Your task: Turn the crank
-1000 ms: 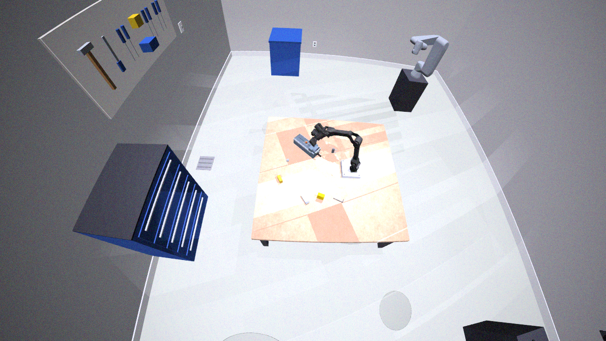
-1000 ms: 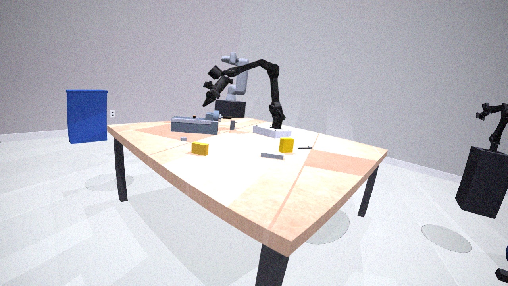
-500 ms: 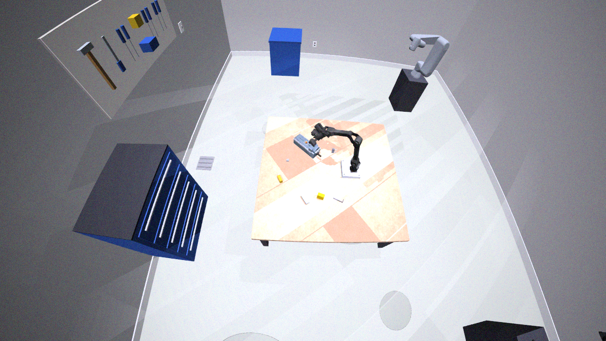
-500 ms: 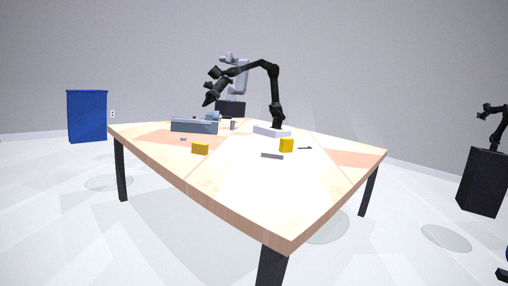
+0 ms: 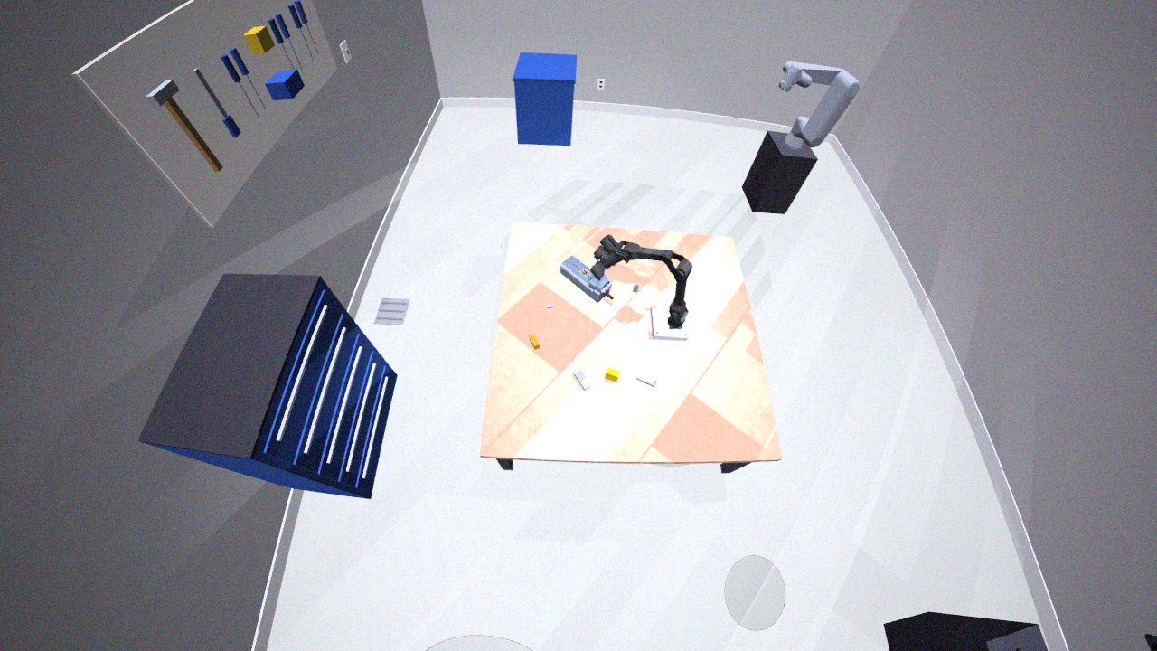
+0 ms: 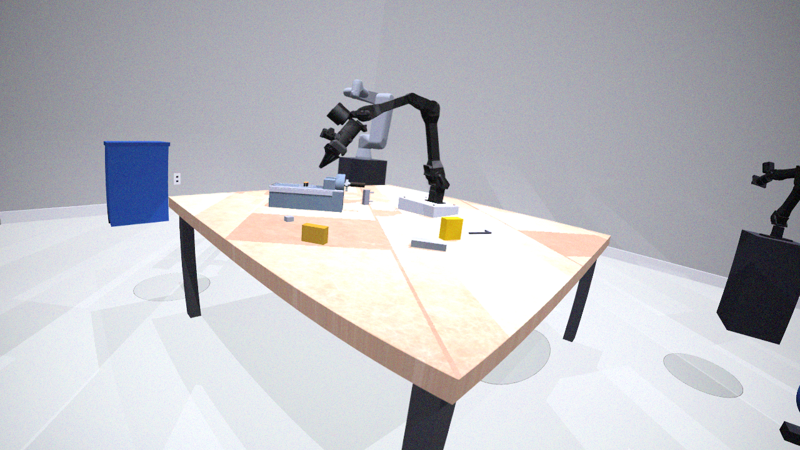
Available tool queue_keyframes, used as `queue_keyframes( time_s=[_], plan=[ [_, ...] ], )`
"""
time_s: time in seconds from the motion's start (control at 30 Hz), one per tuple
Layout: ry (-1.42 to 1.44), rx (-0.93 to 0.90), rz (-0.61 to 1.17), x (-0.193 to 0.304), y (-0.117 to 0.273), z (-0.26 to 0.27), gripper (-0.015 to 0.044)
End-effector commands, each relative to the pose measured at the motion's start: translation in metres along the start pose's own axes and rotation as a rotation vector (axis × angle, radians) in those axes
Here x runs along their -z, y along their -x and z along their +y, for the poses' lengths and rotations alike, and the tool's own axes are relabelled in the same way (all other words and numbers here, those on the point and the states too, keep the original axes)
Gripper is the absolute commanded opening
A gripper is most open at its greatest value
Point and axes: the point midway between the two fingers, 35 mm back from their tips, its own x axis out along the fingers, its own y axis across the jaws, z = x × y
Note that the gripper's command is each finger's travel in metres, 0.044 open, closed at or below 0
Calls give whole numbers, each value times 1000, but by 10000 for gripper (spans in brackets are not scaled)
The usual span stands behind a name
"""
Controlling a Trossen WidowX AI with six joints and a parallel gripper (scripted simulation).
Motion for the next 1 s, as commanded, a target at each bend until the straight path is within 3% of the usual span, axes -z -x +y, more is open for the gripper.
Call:
queue_keyframes(
  time_s=[0.0,0.53,0.97],
  plan=[
    [0,0,0,0,0,0,0],
    [0,-1,0,0,0,0,0],
    [0,-1,0,0,0,0,341]
  ],
)
